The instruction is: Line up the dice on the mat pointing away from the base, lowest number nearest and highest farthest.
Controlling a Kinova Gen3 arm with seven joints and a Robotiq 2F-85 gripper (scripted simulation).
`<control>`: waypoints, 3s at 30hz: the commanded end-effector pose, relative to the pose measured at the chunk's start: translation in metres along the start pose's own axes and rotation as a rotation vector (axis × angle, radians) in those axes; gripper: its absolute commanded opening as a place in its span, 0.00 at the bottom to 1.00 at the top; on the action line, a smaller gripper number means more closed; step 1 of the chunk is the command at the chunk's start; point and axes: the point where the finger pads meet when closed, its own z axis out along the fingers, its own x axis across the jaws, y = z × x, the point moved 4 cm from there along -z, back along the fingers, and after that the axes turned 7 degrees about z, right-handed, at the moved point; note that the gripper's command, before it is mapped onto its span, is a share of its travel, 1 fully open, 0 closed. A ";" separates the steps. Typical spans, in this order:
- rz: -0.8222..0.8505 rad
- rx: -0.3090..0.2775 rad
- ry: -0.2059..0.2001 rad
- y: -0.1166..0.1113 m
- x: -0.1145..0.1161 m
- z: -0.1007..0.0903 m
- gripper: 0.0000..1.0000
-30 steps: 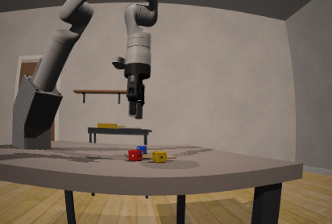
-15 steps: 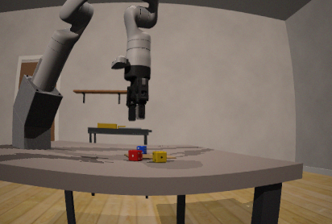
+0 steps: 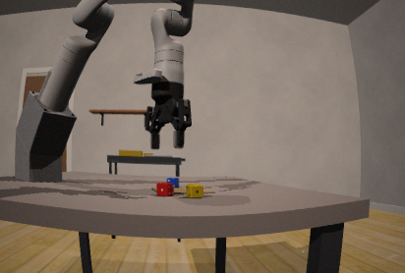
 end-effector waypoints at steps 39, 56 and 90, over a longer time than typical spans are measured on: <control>-0.444 0.000 0.001 -0.003 0.003 0.006 1.00; -0.447 0.000 0.000 -0.003 0.003 0.006 0.46; -0.447 0.000 0.000 -0.003 0.002 0.007 0.46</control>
